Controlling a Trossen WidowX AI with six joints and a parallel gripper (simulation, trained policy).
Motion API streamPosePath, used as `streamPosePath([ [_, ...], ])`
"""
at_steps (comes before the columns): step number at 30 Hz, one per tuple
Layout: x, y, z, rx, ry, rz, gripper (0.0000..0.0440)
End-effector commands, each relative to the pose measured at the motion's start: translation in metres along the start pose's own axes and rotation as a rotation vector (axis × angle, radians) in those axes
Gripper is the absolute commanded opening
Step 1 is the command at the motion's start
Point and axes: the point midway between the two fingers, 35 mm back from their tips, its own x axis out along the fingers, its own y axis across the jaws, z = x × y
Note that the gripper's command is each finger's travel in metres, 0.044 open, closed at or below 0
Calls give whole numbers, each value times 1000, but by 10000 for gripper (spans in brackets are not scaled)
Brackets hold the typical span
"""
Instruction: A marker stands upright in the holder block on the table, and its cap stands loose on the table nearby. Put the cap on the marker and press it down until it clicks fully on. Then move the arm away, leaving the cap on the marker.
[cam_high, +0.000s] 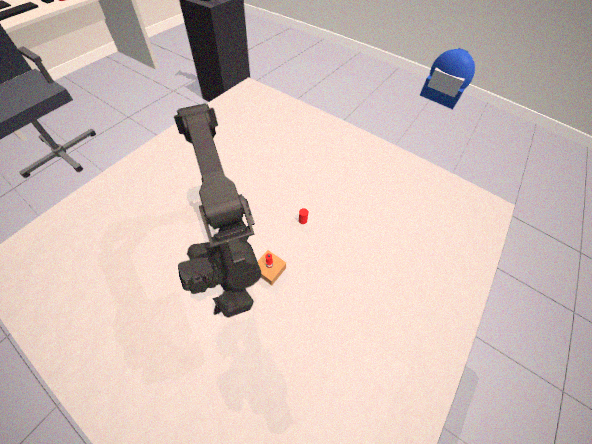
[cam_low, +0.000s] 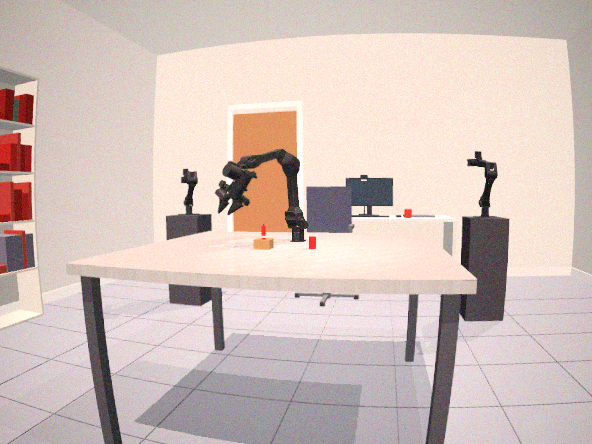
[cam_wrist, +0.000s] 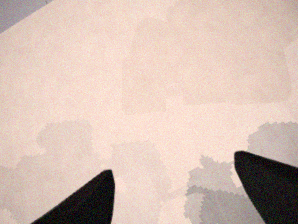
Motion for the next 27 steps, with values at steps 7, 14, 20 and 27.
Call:
streamPosePath([
  [7,-13,19,-37,8,82,40,311],
  [14,-24,28,-62,8,136,60,313],
  [20,-36,34,-83,8,182,73,316],
  [27,-50,39,-108,5,235,81,319],
])
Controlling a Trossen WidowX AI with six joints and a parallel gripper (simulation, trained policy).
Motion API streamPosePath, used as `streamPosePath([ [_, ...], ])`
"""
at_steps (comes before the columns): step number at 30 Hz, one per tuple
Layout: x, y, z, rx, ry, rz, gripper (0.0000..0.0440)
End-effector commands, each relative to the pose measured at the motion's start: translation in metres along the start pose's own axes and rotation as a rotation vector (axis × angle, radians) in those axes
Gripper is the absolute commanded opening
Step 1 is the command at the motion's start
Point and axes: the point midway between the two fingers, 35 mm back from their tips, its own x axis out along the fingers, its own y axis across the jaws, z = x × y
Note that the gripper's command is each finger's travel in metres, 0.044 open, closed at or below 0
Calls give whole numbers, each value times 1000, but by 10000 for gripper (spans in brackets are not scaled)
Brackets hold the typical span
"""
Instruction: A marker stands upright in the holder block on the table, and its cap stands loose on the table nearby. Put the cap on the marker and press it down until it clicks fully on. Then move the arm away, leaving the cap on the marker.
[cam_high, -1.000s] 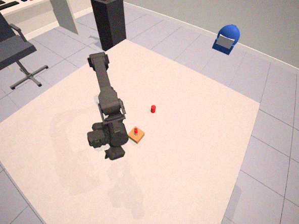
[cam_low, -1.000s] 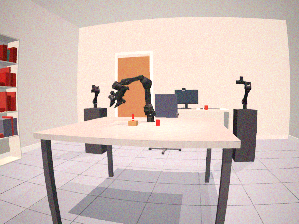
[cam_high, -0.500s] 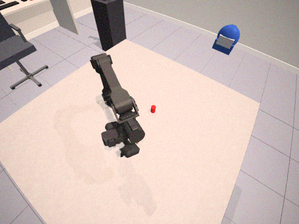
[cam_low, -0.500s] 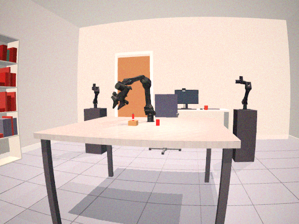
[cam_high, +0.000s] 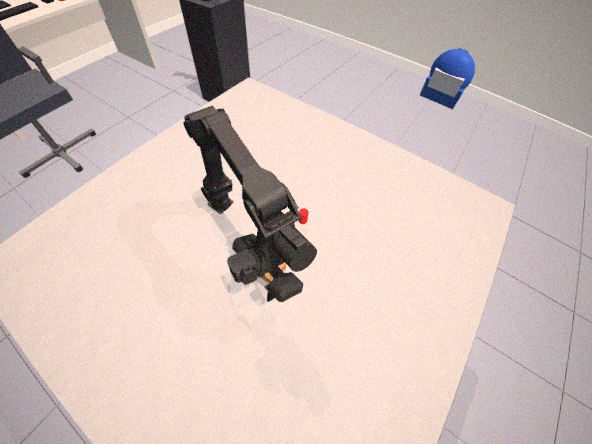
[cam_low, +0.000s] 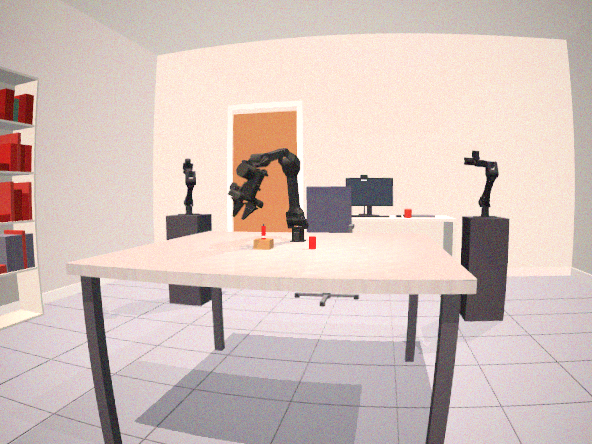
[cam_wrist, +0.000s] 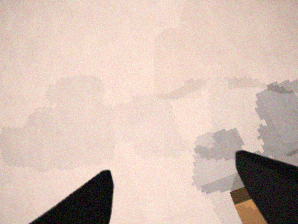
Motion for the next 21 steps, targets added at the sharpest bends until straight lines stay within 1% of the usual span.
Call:
streamPosePath([
  [1,-5,4,-18,3,37,4,319],
  [21,-32,1,-97,-24,182,-19,327],
])
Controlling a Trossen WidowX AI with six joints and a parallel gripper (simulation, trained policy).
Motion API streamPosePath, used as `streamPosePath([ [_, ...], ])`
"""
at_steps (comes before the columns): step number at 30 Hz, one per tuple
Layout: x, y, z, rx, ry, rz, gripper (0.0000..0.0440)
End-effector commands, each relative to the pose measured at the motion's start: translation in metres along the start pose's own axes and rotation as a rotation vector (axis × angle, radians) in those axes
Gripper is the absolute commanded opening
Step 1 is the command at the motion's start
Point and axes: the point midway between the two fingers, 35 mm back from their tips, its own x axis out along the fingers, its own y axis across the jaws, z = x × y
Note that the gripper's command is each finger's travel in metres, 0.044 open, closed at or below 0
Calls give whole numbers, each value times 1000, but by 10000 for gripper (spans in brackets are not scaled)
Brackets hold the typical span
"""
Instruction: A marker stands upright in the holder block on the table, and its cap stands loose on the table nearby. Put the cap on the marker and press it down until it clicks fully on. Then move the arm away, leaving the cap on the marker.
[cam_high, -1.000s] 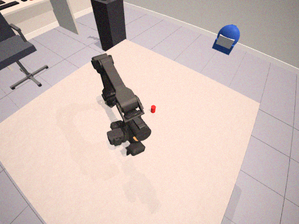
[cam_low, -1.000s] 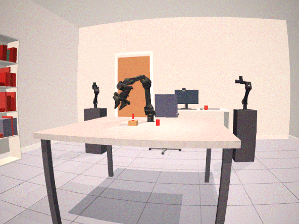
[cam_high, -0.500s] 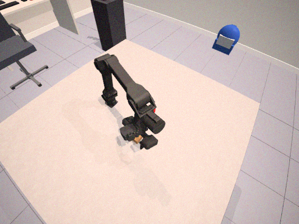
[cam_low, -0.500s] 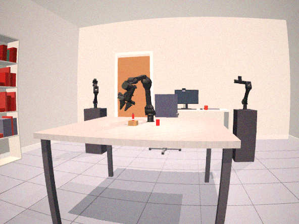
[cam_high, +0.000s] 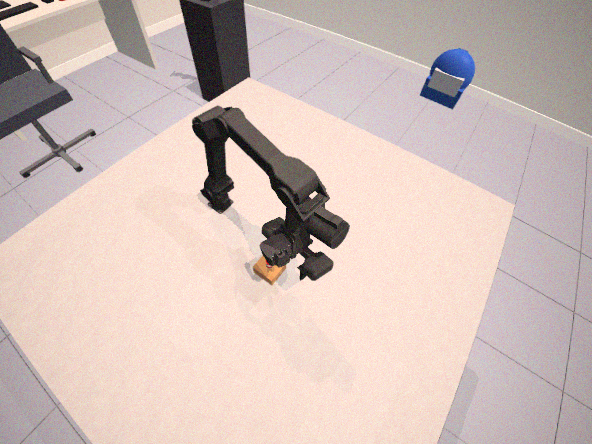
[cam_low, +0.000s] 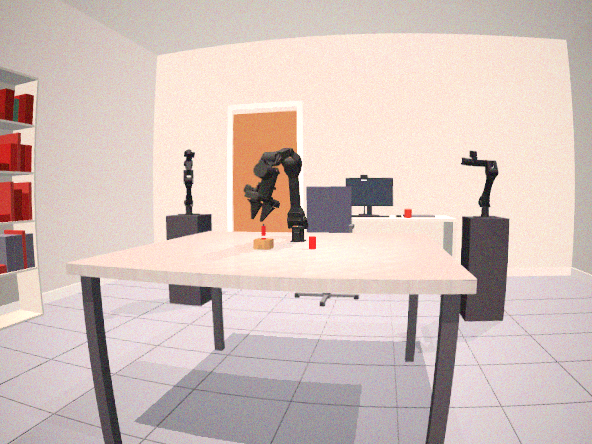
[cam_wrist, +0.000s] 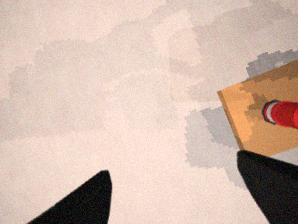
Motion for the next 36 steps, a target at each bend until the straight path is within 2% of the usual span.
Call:
streamPosePath([
  [1,-3,-2,-18,-3,34,-12,327],
  [22,-18,-33,-98,-53,166,-113,333],
  [36,-24,-67,-136,-99,212,-223,333],
])
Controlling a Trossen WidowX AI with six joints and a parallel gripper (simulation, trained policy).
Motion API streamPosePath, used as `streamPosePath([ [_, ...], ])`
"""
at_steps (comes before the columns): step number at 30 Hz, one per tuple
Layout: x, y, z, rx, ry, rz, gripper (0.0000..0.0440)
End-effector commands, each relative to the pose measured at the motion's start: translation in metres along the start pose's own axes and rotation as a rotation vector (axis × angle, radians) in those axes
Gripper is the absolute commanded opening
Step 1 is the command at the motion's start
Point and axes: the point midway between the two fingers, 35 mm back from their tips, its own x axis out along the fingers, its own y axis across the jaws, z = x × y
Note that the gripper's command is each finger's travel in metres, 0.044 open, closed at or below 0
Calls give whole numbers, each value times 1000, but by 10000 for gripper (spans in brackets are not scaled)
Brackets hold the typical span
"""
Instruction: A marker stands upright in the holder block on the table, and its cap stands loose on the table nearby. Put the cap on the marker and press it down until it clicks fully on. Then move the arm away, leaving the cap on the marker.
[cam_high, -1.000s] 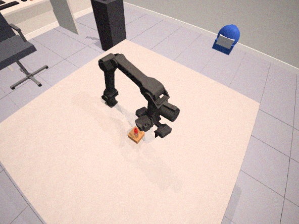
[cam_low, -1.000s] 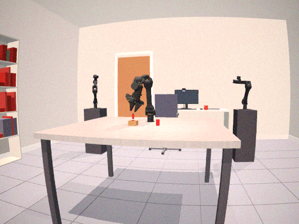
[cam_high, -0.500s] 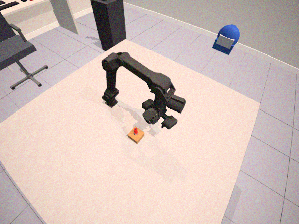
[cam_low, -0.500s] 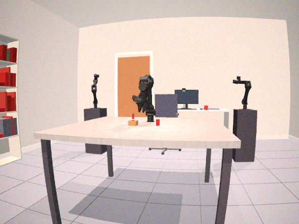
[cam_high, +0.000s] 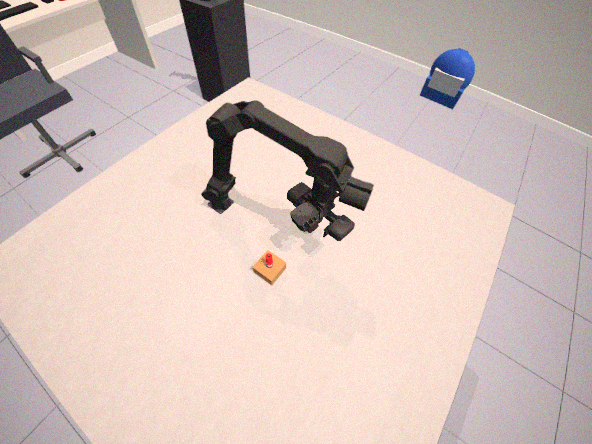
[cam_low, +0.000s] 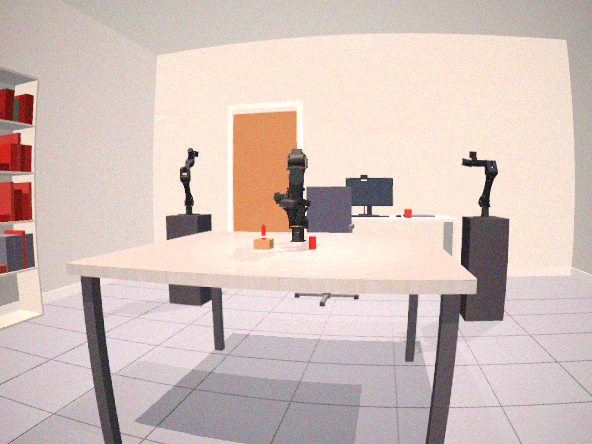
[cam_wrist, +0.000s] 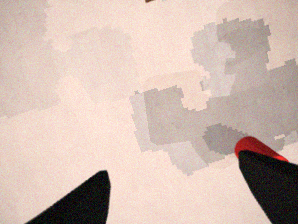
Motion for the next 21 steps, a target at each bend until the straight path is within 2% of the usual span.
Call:
streamPosePath([
  [1,4,-12,-11,-6,10,-44,333],
  [21,23,-57,-38,-67,-3,-198,323],
])
